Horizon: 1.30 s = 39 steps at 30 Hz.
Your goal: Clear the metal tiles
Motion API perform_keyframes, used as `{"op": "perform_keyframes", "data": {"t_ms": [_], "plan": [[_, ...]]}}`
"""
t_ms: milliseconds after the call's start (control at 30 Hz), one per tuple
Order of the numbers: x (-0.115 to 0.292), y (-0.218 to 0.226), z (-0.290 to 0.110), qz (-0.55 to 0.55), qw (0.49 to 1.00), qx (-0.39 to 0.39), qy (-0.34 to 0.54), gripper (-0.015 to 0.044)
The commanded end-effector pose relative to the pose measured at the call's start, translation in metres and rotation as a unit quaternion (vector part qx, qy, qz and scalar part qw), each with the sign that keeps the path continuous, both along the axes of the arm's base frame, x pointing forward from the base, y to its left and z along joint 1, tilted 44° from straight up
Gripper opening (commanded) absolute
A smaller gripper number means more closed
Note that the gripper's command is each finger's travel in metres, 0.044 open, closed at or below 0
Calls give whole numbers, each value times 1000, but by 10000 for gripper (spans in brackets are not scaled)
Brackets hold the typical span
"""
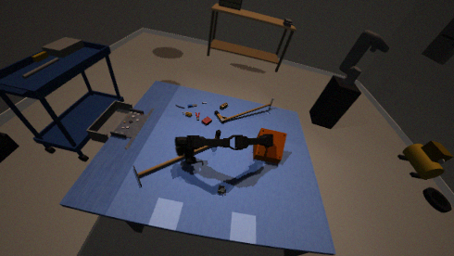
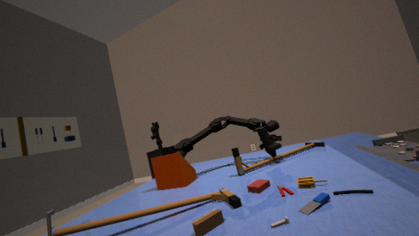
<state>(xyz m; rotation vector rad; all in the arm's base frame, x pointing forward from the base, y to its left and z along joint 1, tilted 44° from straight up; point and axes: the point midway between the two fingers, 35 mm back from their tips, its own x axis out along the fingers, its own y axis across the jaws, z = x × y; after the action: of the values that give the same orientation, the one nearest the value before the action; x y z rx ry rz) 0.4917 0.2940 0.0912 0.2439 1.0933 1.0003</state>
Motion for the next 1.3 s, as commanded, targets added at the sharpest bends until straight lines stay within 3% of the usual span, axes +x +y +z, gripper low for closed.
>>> {"op": "perform_keyframes", "data": {"t_ms": [0, 1267], "plan": [[5, -3, -3, 0, 1000, 0, -1, 0], [31, -21, -23, 0, 1000, 0, -2, 0]]}}
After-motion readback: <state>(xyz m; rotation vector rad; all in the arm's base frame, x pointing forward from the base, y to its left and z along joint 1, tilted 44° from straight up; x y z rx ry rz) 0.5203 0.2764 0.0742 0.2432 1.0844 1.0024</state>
